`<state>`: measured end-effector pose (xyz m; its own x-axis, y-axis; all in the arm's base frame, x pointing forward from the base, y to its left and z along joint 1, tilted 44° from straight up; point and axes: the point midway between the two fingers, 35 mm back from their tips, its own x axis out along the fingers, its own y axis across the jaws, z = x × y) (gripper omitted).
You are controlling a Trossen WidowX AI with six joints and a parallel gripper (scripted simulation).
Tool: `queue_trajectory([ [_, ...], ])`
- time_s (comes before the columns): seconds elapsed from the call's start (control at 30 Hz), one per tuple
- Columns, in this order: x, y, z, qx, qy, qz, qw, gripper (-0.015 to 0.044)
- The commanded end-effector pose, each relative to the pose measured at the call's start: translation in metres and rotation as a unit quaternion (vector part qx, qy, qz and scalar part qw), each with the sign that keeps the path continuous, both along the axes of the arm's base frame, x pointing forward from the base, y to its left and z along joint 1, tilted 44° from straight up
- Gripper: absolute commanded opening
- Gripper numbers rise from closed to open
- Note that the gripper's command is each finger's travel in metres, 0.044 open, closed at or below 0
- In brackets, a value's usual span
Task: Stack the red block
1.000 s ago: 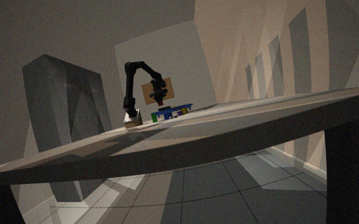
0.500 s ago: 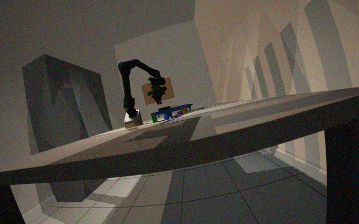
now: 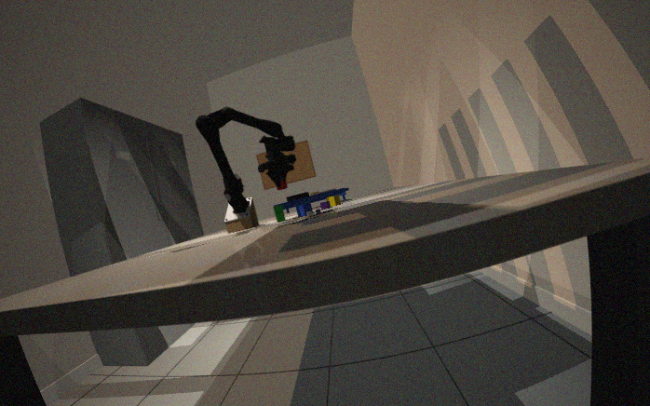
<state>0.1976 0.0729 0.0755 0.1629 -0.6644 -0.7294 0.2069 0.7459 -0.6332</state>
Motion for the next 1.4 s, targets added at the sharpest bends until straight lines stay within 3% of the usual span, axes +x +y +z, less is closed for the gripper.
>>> queue_trajectory([
  [0.0, -0.004, -0.014, 0.009, -0.004, 0.002, 0.002, 1.000, 0.0000],
  [0.37, -0.015, -0.046, 0.029, -0.009, 0.002, 0.001, 1.000, 0.0000],
  [1.37, -0.007, -0.084, -0.011, -0.009, 0.001, 0.001, 1.000, 0.0000],
])
